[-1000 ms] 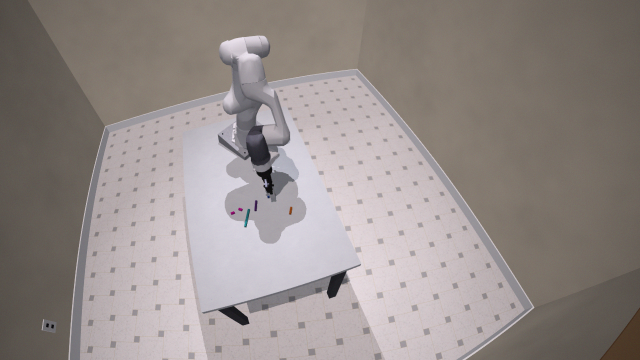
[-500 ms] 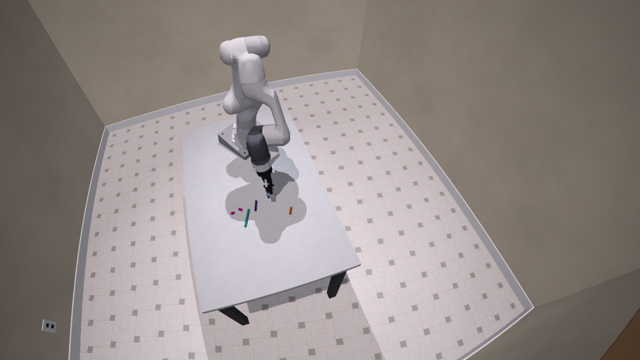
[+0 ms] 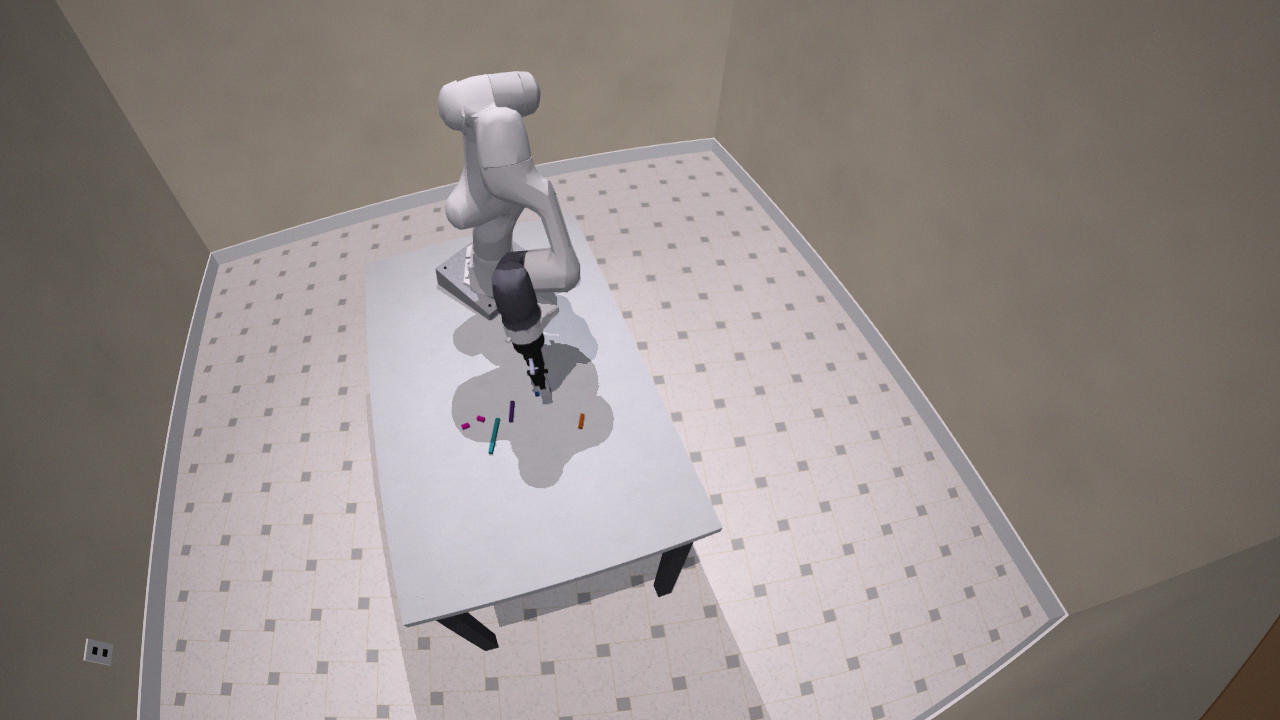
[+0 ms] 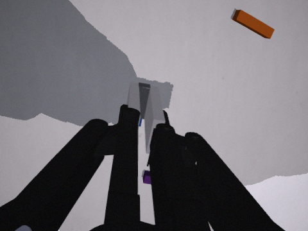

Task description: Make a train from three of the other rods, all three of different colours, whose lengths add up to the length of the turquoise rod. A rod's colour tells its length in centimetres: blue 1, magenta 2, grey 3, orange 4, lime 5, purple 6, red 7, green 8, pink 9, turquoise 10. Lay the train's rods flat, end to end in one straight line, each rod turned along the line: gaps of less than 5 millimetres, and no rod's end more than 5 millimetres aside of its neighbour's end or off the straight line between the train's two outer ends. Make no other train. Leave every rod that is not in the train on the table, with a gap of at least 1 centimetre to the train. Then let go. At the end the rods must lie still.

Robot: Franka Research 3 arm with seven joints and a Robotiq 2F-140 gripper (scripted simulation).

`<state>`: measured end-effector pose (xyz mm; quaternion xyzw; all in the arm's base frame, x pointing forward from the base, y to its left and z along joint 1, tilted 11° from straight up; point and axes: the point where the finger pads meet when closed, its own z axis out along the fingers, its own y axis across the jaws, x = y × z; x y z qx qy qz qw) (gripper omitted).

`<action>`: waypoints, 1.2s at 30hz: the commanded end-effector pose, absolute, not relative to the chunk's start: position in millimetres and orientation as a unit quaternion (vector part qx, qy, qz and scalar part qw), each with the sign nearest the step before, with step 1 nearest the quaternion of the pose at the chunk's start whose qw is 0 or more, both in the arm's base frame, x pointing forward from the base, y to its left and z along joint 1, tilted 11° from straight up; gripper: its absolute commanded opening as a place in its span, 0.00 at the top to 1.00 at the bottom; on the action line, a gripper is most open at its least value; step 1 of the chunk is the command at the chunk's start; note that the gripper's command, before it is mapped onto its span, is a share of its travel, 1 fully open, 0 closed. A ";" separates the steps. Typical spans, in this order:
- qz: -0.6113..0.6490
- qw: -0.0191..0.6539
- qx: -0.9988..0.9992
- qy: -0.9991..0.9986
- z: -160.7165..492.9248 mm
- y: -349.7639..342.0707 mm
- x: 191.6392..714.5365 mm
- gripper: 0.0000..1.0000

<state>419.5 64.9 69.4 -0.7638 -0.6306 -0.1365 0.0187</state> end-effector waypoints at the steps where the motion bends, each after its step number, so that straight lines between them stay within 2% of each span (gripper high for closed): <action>1: -0.092 -0.005 -0.783 -0.616 70.0 64.2 420.4 0.97; 36: -0.092 -0.005 -0.783 -0.616 61.3 65.1 421.7 0.97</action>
